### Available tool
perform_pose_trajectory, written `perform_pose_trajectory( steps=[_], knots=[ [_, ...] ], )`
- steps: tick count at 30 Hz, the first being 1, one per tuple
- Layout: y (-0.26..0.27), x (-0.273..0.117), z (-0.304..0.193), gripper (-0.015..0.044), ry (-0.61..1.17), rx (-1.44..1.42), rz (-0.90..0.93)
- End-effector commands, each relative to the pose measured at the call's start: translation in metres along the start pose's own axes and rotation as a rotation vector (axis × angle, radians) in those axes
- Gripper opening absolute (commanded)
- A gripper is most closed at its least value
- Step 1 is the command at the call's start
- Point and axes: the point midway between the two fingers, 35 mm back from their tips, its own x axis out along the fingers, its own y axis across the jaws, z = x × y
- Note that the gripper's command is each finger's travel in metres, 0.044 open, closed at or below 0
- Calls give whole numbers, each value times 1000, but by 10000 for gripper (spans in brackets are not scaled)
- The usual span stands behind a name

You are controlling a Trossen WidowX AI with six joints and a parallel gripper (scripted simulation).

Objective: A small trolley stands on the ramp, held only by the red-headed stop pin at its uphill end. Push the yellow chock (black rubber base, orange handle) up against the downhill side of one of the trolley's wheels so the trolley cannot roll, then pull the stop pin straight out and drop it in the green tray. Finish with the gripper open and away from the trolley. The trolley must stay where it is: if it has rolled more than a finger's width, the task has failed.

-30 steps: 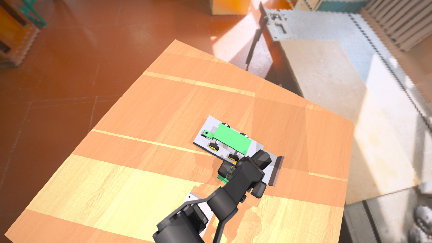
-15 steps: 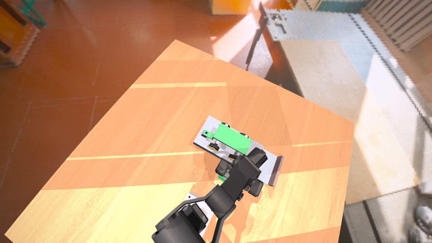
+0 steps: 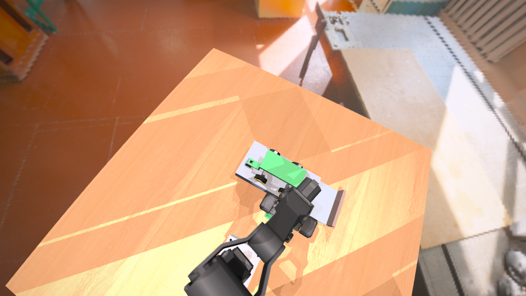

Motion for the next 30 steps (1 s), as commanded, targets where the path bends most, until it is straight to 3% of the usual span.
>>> perform_pose_trajectory(
  steps=[1,30],
  knots=[
    [-3,2,0,190,-1,2,5],
    [-20,10,0,190,-1,2,3]
  ],
)
